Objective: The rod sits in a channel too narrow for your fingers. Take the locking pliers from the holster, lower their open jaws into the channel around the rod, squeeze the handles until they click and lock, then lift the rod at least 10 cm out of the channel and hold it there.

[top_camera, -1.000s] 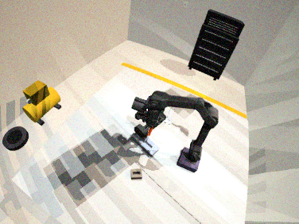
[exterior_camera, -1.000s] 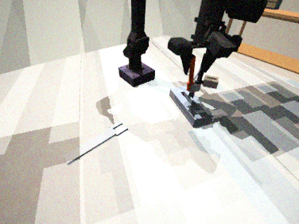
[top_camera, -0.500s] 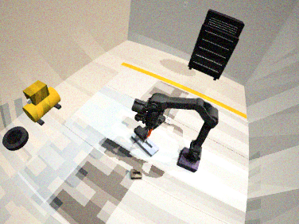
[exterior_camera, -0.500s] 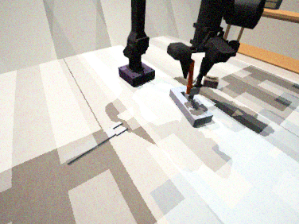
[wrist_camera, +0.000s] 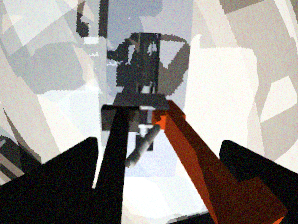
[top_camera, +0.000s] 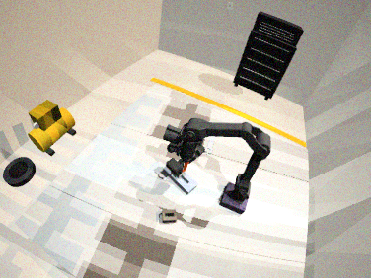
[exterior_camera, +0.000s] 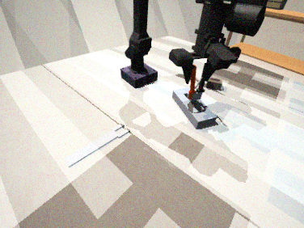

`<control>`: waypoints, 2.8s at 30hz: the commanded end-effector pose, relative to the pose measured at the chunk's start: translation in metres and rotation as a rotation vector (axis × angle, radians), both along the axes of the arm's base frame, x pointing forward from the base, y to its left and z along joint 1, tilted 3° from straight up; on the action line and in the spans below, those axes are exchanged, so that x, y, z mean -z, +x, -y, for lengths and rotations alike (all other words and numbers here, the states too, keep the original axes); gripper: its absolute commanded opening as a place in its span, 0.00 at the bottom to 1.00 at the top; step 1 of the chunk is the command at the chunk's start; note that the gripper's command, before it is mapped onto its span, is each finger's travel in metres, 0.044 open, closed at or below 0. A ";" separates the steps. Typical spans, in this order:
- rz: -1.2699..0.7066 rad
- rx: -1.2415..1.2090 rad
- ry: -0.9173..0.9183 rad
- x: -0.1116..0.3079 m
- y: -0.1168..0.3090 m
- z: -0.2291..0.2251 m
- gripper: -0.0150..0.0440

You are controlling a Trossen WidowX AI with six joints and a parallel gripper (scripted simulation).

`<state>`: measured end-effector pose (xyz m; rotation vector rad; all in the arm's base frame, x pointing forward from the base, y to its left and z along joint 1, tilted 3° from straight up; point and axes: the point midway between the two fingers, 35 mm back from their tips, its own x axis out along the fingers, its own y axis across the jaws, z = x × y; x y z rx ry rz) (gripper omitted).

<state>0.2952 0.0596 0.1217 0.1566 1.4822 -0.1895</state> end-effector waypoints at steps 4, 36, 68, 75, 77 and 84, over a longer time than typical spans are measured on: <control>-0.003 0.001 0.004 0.007 0.000 0.000 0.79; -0.003 0.001 0.004 0.009 0.001 -0.002 0.76; -0.003 0.001 0.004 0.009 0.002 -0.005 0.68; -0.003 0.001 0.004 0.009 0.002 -0.006 0.67; -0.003 0.001 0.004 0.009 0.002 -0.006 0.66; -0.003 0.001 0.004 0.009 0.002 -0.007 0.65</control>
